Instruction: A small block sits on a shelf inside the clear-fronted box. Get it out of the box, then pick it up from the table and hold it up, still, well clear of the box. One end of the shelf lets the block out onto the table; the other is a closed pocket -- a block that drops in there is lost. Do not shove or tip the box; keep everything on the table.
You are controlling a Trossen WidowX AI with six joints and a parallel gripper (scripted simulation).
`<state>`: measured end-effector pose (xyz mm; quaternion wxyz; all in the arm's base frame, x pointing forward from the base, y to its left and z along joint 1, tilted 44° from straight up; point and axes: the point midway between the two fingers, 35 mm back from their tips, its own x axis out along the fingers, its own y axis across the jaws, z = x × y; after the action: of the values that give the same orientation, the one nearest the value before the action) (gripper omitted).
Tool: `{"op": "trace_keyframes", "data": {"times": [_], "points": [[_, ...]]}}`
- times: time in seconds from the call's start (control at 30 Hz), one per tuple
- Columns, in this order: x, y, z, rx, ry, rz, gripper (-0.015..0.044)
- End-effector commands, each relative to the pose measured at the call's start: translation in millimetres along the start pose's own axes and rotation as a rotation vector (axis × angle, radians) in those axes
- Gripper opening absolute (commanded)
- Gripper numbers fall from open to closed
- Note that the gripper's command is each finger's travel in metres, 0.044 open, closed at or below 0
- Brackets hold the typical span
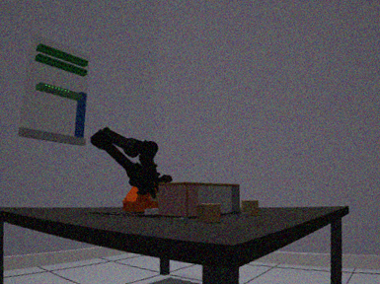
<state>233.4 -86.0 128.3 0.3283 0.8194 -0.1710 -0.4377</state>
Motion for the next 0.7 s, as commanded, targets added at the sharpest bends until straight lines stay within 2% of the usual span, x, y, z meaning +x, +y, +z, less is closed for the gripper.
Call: {"op": "trace_keyframes", "data": {"times": [0.0,0.67], "points": [[-5,2,-2,-0.016,0.002,0.006,0.0000],[-14,-10,-4,-0.846,-0.041,-0.026,0.0000]]}}
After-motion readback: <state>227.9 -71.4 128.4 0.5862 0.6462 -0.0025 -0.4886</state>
